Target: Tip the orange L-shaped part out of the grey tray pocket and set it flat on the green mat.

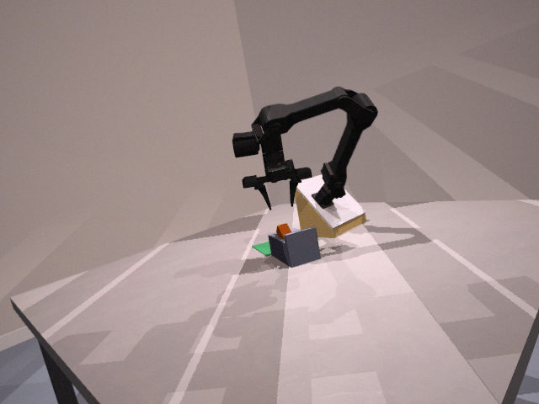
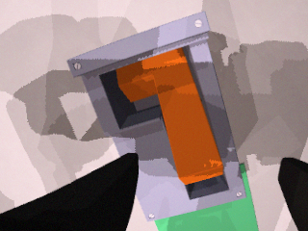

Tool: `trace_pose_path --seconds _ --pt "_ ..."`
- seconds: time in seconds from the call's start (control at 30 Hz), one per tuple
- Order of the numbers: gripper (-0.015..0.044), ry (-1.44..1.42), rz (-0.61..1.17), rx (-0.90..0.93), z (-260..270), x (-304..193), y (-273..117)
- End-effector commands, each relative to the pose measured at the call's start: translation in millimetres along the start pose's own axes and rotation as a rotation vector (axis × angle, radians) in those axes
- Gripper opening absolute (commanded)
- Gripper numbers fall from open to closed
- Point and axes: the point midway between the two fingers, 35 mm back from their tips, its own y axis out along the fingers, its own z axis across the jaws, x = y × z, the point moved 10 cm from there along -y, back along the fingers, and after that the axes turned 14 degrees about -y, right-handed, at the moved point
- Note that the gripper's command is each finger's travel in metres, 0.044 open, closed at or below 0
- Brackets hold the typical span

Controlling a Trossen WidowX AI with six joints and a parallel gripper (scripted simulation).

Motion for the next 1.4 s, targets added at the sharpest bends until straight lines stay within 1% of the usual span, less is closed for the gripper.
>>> trace_pose_path --seconds 0.0,0.27,0.5,0.73,1.37 --pt "0.0280 -0.327 0.008 0.027 0 -21 5" --pt "0.0280 -0.327 0.008 0.027 0 -21 6" --pt "0.0280 -0.327 0.007 0.027 1 -21 35" --pt "0.0280 -0.327 0.007 0.027 1 -21 40" --pt "0.0280 -0.327 0.007 0.026 1 -21 71"
